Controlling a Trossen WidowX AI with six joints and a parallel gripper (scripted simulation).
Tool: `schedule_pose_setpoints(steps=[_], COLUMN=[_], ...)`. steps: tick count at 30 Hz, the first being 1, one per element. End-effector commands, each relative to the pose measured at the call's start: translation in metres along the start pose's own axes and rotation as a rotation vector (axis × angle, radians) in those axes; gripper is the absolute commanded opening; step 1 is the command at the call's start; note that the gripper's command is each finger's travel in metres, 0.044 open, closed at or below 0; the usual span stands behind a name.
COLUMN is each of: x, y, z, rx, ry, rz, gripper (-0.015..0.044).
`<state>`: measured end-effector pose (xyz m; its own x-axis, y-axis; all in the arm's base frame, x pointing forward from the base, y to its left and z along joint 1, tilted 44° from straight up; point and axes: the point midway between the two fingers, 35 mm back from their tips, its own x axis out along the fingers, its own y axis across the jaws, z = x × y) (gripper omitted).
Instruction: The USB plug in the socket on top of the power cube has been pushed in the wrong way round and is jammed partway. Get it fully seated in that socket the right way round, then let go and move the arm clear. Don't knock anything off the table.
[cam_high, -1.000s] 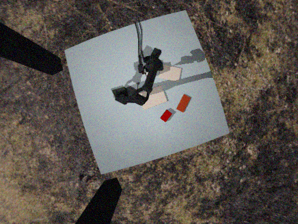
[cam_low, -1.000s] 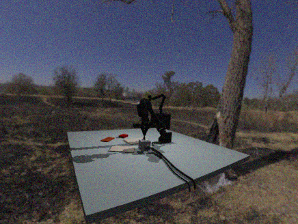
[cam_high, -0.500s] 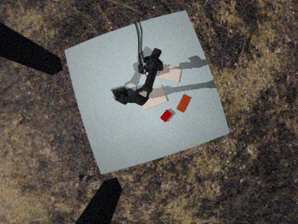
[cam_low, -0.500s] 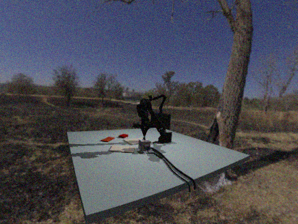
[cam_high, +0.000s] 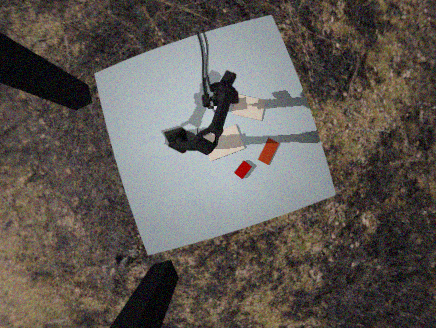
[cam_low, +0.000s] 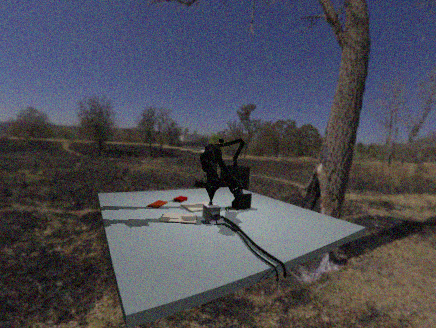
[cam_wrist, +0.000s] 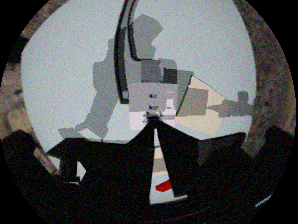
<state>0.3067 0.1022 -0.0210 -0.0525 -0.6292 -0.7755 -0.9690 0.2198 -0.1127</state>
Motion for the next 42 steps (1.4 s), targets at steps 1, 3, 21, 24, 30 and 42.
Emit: schedule_pose_setpoints(steps=[1,3,21,24,30,42], x=[-0.0001,0.0002,0.0023,0.0027,0.0034,0.0048], y=[-0.0007,-0.0007,-0.0007,-0.0007,-0.0007,-0.0007], z=[-0.0004,-0.0004,-0.0006,-0.0006,-0.0007,-0.0008], rx=[-0.003,-0.003,-0.003,-0.003,-0.003,-0.003], ry=[-0.001,-0.001,-0.001,-0.001,-0.001,-0.001], rz=[-0.004,-0.004,-0.004,-0.004,-0.004,-0.004], gripper=[0.0,0.0,0.0,0.0,0.0,0.0])
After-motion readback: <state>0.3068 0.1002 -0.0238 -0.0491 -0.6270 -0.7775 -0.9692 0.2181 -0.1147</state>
